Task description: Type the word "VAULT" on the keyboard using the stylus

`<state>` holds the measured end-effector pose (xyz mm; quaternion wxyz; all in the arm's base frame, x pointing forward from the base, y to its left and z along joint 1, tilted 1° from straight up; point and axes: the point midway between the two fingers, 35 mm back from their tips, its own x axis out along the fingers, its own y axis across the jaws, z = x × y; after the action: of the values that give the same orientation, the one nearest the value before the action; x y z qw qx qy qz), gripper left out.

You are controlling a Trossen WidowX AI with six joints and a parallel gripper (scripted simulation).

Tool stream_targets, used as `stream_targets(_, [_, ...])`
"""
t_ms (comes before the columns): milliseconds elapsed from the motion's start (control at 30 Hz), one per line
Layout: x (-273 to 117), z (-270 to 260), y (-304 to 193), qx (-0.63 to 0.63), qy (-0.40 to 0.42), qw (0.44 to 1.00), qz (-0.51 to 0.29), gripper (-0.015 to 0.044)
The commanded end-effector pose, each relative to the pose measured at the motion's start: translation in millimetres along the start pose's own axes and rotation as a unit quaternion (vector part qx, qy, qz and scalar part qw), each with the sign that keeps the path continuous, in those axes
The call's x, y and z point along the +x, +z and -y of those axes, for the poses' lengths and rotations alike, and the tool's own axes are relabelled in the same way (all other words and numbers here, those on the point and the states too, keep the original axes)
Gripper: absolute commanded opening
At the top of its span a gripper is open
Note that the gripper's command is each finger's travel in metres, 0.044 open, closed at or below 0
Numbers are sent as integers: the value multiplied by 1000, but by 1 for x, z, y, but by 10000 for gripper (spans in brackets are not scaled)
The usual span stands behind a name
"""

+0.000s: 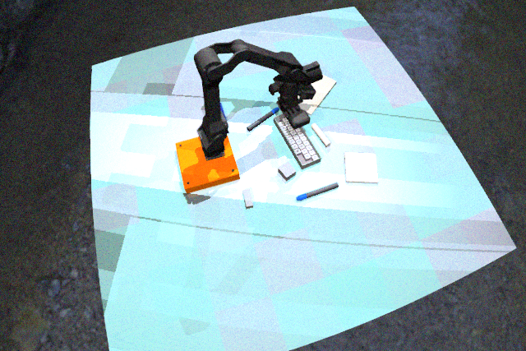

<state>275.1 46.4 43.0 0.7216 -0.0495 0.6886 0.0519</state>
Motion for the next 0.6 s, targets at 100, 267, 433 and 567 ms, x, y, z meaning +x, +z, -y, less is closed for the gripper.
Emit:
stream_targets(100, [1,-1,-2,1,-1,1000,-15,0])
stream_targets(267, [1,9,-1,1,-2,1000,-14,0])
stream_targets(433, [0,67,-2,1,-5,1000,-15,0])
stream_targets(567, [0,70,-2,1,-5,1000,-15,0])
